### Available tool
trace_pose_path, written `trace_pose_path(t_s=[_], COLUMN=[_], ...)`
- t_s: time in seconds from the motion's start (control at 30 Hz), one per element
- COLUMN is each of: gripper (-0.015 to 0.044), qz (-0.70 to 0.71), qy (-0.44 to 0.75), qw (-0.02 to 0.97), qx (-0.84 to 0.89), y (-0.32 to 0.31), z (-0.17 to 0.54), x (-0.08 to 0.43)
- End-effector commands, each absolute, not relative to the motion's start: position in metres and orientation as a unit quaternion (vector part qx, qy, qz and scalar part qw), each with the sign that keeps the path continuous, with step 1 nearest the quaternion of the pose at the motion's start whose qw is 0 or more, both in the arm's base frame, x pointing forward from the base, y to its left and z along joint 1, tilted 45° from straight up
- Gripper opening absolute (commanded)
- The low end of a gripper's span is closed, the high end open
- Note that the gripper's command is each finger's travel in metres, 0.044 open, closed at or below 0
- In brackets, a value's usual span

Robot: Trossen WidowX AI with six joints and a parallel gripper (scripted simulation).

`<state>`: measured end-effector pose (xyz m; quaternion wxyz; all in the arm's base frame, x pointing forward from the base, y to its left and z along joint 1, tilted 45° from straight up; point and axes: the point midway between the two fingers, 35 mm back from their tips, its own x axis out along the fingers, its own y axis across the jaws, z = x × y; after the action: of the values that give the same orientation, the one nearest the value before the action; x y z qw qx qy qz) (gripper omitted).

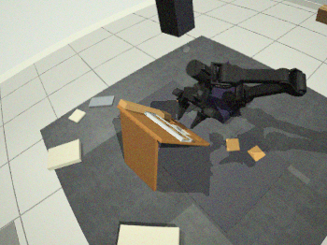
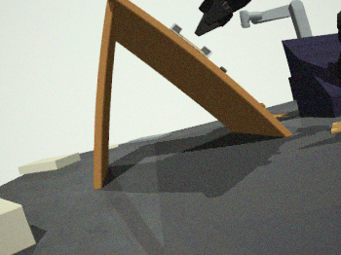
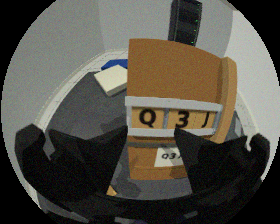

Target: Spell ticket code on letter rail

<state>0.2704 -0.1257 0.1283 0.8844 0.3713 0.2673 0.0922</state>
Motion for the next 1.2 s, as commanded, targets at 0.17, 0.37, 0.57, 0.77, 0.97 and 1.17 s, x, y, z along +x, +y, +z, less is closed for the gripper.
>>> trace_pose_path(t_s=[0.17,0.37,0.57,0.77,0.97,1.17], gripper=[0.0190,0.0032,0.0000,0.0000,0.0000,0.0000], qz=[0.092,0.092,0.092,0.096,0.124,0.175], qy=[0.267,0.267,0.267,0.292,0.394,0.496], qw=[0.884,0.884,0.884,0.877,0.838,0.783], qx=[0.371,0.371,0.371,0.370,0.356,0.331], y=[-0.126,-0.126,-0.126,-0.127,-0.126,-0.115], z=[0.129,0.129,0.129,0.130,0.138,0.151], x=[0.270,0.270,0.270,0.276,0.293,0.300])
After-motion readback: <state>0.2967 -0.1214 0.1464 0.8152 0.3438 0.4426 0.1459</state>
